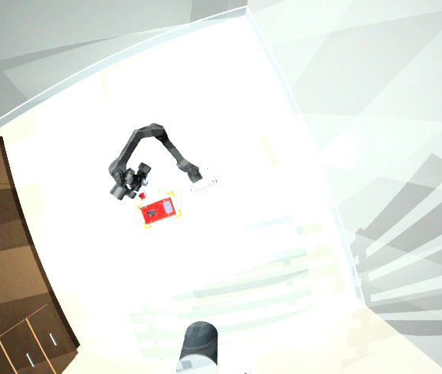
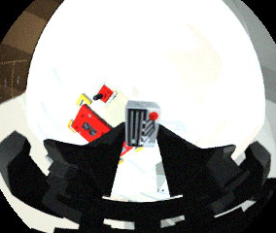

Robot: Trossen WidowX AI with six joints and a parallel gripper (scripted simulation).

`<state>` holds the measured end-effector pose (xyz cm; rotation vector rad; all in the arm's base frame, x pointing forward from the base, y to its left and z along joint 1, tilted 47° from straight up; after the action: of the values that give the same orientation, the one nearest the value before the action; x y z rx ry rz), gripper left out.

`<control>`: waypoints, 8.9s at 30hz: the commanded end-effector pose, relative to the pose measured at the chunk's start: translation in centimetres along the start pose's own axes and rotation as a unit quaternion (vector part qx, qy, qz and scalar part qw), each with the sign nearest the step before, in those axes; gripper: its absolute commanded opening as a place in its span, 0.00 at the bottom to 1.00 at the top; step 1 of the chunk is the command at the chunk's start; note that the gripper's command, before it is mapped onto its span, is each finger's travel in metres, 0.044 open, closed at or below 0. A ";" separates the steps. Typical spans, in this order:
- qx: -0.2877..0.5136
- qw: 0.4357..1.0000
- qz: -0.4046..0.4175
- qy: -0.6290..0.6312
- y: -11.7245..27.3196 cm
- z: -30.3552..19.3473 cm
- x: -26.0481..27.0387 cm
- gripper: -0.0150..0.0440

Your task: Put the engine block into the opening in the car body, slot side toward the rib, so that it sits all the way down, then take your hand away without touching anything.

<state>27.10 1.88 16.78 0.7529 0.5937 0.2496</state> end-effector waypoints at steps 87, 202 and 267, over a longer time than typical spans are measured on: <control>0.025 0.909 -0.027 0.416 -8.2 -8.9 16.2 0.52; 0.025 0.908 -0.028 0.418 -10.4 -9.0 16.1 0.52; 0.025 0.907 -0.027 0.420 -9.9 -9.0 16.1 0.52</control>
<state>34.92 6.71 -1.91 0.6527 1.4356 0.5104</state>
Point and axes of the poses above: the point midway between the two fingers, 35 mm back from their tips, its own y axis back along the fingers, its own x axis across the jaws, z = x × y, the point moved 3 cm from there along y, back along the fingers, and after that the axes turned 3 degrees about y, right-handed, at the moved point
